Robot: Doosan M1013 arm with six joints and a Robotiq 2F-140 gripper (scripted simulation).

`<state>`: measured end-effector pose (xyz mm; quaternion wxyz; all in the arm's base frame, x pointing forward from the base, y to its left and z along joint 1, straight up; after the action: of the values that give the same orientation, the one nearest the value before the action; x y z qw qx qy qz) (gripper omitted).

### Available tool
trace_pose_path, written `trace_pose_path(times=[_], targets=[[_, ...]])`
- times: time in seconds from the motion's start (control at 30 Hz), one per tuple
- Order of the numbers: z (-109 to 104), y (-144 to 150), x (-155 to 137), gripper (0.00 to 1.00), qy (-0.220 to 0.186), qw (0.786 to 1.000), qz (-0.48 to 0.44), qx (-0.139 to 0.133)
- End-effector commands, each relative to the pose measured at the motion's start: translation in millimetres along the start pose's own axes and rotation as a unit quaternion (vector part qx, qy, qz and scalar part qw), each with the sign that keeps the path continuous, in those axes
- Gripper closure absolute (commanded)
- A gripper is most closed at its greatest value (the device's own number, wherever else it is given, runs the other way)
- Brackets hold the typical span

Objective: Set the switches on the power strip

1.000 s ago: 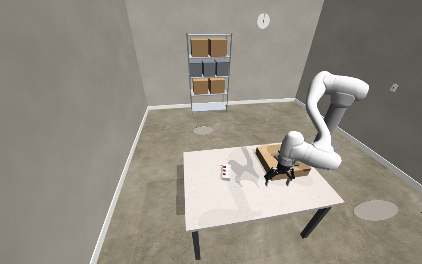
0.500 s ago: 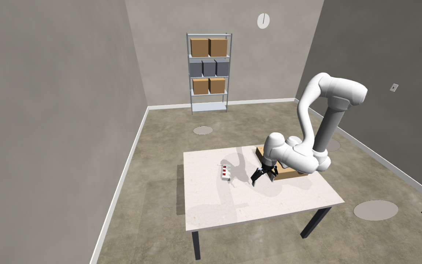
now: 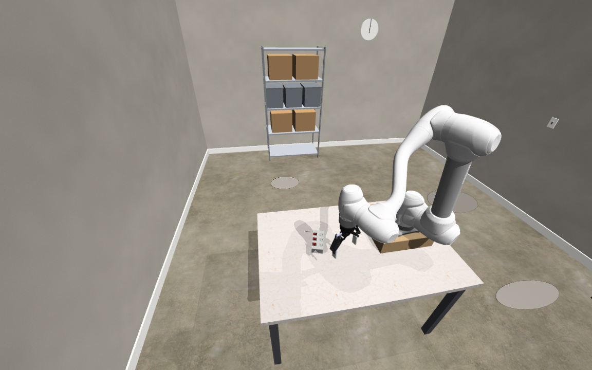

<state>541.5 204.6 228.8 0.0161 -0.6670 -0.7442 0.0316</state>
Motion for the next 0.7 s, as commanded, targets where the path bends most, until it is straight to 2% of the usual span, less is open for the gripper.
trace_pose_path(times=[0.0,0.03,0.1,0.13,0.2,0.23,0.27,0.3,0.37,0.4,0.43,0.47,0.53,0.57,0.6,0.63,0.67], targets=[[9,19,-30,0.00,0.007,0.999,-0.045,0.010],[17,30,-53,0.00,0.009,0.997,-0.077,0.016],[17,30,-53,0.00,0.009,0.997,-0.077,0.016],[24,41,-76,0.00,0.012,0.994,-0.108,0.022],[24,41,-76,0.00,0.012,0.994,-0.108,0.022],[32,50,-100,0.00,0.015,0.990,-0.138,0.026],[32,50,-100,0.00,0.015,0.990,-0.138,0.026],[39,58,-124,0.00,0.020,0.985,-0.167,0.031],[39,58,-124,0.00,0.020,0.985,-0.167,0.031],[47,64,-147,0.00,0.025,0.980,-0.195,0.035],[47,64,-147,0.00,0.025,0.980,-0.195,0.035],[55,69,-169,0.00,0.030,0.974,-0.222,0.038],[55,69,-169,0.00,0.030,0.974,-0.222,0.038],[62,73,-190,0.00,0.035,0.968,-0.246,0.041],[62,73,-190,0.00,0.035,0.968,-0.246,0.041],[68,77,-209,0.00,0.040,0.962,-0.269,0.043],[68,77,-209,0.00,0.040,0.962,-0.269,0.043]])
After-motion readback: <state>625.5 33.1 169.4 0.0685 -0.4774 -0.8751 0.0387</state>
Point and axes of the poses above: the point where the finger pads meet when closed, its own z axis out along the fingers, its own y axis across the jaws, x = y × z, the point moved 9 cm from there along -z, back along the fingers, and after that the axes turned 15 degrees about z, right-handed, at the moved point
